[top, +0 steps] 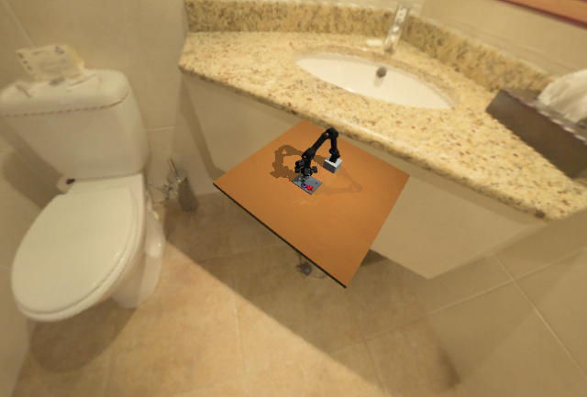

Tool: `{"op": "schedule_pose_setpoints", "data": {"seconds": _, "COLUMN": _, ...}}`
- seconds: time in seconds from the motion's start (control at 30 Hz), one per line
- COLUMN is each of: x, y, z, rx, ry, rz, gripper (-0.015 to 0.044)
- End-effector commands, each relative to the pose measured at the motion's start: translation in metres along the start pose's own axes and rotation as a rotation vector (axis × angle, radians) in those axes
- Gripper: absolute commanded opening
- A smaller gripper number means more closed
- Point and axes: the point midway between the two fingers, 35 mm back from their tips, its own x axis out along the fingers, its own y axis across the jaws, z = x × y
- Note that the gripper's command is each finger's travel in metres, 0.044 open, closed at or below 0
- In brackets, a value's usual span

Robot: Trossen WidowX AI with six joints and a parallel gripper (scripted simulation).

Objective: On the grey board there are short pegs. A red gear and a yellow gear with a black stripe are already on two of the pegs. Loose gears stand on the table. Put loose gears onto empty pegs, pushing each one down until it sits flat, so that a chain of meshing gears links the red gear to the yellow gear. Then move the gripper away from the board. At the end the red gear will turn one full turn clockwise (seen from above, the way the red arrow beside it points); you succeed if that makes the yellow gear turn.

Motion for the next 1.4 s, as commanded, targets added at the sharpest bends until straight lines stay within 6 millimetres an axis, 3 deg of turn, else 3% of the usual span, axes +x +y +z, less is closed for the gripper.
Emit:
{"op": "schedule_pose_setpoints", "data": {"seconds": 0.0, "x": 0.0035, "y": 0.0008, "z": -0.0003, "rx": 0.059, "ry": 0.004, "rz": 0.002, "gripper": 0.0000}}
{"op": "schedule_pose_setpoints", "data": {"seconds": 0.53, "x": 0.0043, "y": -0.0007, "z": -0.0012, "rx": 0.454, "ry": 0.005, "rz": 0.001, "gripper": 0.0000}}
{"op": "schedule_pose_setpoints", "data": {"seconds": 1.37, "x": 0.0078, "y": 0.0002, "z": -0.0005, "rx": -0.051, "ry": 0.004, "rz": 0.002, "gripper": 0.0000}}
